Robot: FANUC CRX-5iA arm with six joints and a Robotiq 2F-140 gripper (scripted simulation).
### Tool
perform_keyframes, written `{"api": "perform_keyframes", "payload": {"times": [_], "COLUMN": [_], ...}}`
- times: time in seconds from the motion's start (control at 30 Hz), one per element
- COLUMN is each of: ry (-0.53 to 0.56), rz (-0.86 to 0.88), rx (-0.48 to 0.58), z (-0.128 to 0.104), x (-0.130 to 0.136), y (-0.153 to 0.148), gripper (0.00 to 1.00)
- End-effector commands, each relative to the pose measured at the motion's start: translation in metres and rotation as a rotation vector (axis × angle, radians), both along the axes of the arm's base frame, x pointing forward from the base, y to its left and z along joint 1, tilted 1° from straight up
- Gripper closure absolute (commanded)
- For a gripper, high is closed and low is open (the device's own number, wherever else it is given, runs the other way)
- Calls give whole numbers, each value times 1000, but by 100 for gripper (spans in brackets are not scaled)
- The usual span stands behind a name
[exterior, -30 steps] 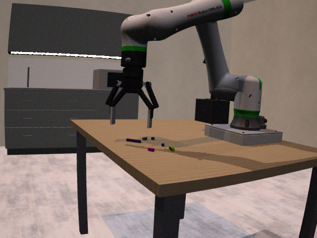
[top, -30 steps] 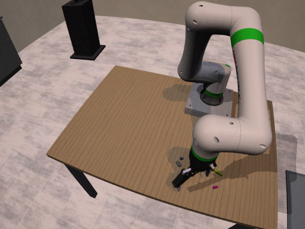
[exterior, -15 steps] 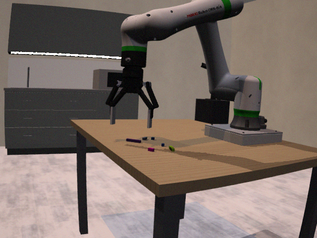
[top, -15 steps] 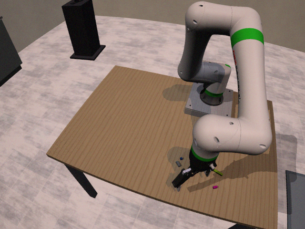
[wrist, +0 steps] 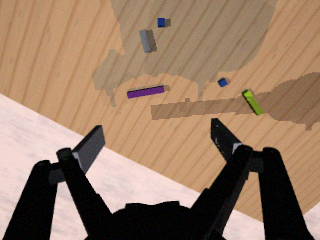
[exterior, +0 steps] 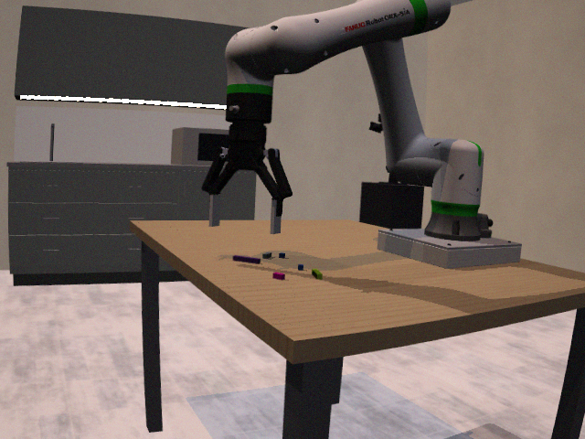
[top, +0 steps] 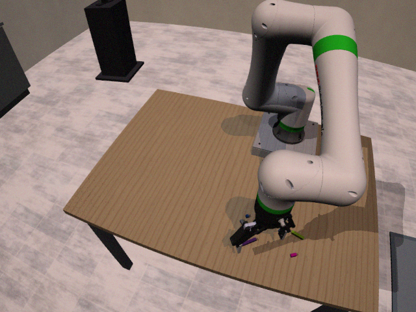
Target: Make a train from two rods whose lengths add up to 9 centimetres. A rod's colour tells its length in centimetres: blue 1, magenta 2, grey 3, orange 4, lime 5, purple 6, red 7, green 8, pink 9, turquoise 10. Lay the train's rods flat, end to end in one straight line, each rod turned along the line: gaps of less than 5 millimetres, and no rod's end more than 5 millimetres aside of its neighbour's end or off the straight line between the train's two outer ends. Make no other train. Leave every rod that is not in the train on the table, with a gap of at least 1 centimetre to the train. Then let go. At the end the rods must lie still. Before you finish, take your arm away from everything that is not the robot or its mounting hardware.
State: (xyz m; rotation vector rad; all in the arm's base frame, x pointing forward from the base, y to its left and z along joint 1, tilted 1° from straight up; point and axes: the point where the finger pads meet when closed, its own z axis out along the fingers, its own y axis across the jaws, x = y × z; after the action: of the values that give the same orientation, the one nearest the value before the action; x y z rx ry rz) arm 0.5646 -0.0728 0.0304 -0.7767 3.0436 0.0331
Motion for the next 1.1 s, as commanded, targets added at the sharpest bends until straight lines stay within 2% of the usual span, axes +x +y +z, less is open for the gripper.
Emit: {"api": "perform_keyframes", "payload": {"times": [0.0,0.13,0.2,0.23,0.7,0.77,0.8,1.07], "ry": [1,4,4,5,14,14,16,21], "rz": [-167,-317,-317,-424,-918,-918,-1017,-1297], "rx": [-6,-7,-7,-7,-9,-9,-9,-10], "z": [3,6,6,8,14,14,16,18], "x": [-10,-20,-20,-28,-62,-62,-69,-89], "y": [-9,-16,-16,-21,-45,-45,-49,-60], "gripper": [0,0,0,0,0,0,0,0]}}
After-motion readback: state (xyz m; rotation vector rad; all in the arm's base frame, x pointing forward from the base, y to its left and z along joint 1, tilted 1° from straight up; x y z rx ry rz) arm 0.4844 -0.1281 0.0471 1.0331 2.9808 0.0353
